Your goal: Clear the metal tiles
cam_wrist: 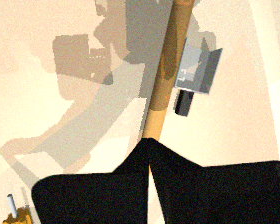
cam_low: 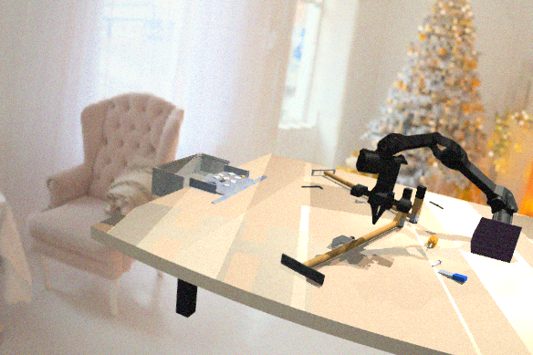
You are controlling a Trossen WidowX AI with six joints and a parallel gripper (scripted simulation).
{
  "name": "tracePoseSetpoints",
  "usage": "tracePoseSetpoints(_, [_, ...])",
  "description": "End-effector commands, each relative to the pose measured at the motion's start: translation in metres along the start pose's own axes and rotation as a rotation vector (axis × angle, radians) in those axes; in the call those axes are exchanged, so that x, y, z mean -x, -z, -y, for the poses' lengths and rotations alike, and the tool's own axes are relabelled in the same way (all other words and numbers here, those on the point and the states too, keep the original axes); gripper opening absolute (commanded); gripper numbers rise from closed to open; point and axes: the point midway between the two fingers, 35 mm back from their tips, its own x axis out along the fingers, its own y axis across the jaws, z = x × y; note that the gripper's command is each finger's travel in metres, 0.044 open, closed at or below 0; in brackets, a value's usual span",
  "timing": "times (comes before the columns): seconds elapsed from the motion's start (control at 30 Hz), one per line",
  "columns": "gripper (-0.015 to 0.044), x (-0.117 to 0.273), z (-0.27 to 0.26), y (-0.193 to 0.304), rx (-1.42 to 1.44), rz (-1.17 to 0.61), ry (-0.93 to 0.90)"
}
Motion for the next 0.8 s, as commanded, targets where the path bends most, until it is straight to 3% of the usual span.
tracePoseSetpoints(0.0, [0.0,0.006,0.0,0.001,-0.022,0.008,0.001])
tracePoseSetpoints(0.77, [0.0,0.059,-0.021,-0.005,-0.524,0.067,0.049])
